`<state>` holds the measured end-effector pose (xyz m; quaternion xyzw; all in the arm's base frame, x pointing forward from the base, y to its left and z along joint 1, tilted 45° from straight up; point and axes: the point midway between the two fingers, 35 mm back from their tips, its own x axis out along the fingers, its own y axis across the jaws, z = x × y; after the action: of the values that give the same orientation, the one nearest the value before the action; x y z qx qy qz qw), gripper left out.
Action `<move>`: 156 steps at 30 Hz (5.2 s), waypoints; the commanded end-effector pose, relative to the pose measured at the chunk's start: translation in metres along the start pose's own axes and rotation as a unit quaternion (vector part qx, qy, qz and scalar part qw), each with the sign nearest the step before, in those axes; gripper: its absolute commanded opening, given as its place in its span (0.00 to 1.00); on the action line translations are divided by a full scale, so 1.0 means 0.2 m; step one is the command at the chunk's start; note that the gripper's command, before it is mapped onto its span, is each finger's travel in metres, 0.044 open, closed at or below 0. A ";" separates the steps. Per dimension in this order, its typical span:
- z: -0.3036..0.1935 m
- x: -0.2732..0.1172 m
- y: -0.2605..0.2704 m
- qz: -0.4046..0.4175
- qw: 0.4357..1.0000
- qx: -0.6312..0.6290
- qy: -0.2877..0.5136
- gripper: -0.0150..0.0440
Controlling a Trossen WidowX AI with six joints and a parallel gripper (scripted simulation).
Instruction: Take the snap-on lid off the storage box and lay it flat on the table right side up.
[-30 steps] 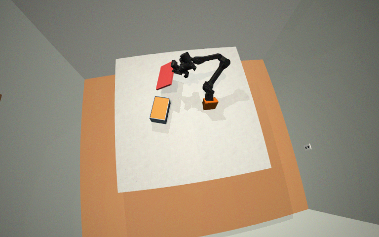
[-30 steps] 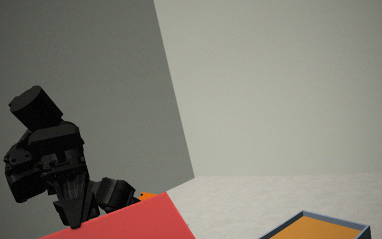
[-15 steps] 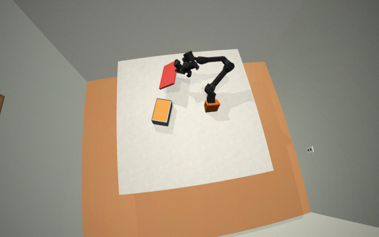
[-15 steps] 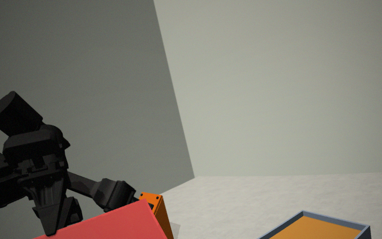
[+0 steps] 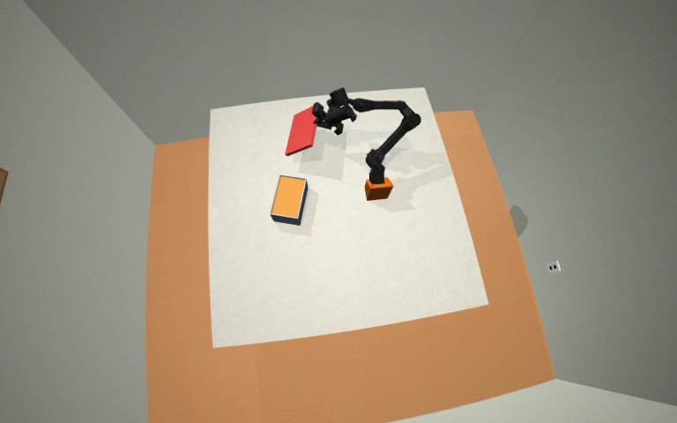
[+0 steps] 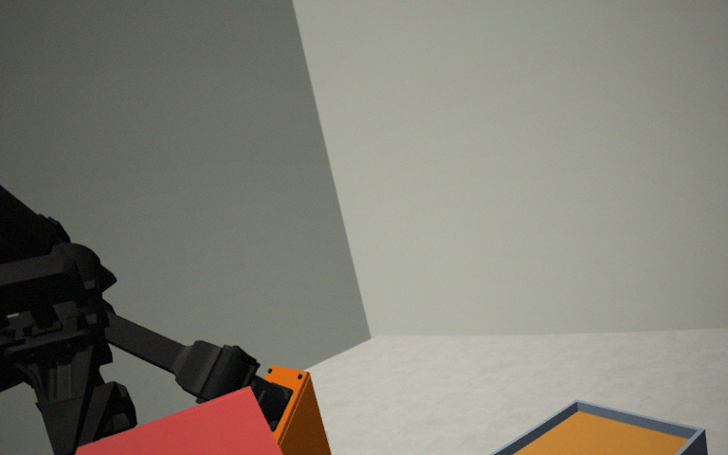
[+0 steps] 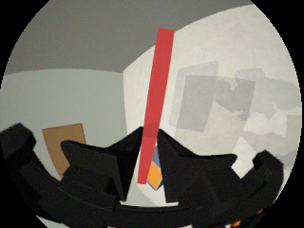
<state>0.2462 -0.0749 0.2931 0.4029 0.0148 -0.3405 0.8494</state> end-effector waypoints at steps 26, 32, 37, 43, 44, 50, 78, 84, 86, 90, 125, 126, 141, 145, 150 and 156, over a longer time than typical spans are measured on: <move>-0.02 0.08 -0.09 0.006 1.000 -0.001 0.003 0.25; -0.02 0.10 -0.11 0.006 1.000 -0.001 0.003 0.25; -0.02 0.11 -0.13 0.006 1.000 -0.001 0.003 0.25; -0.02 0.12 -0.14 0.006 1.000 -0.001 0.003 0.25; -0.02 0.13 -0.15 0.006 1.000 -0.001 0.003 0.25; -0.02 0.14 -0.16 0.007 1.000 -0.001 0.003 0.25; -0.02 0.21 -0.25 0.007 1.000 -0.002 0.002 0.25; -0.02 0.23 -0.27 0.007 1.000 -0.002 0.002 0.25; -0.02 0.23 -0.27 0.007 1.000 -0.002 0.002 0.25; -0.02 0.24 -0.28 0.007 1.000 -0.002 0.002 0.25; -0.01 0.33 -0.39 0.008 1.000 -0.003 0.001 0.25; -0.01 0.34 -0.39 0.008 1.000 -0.003 0.001 0.25; -0.01 0.38 -0.44 0.008 1.000 -0.003 0.001 0.25; -0.01 0.39 -0.45 0.008 1.000 -0.003 0.001 0.25; -0.01 0.40 -0.46 0.008 1.000 -0.003 0.001 0.25; -0.01 0.42 -0.48 0.008 1.000 -0.003 0.001 0.25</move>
<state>0.2550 -0.1592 0.2063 0.3996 0.0102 -0.3268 0.8564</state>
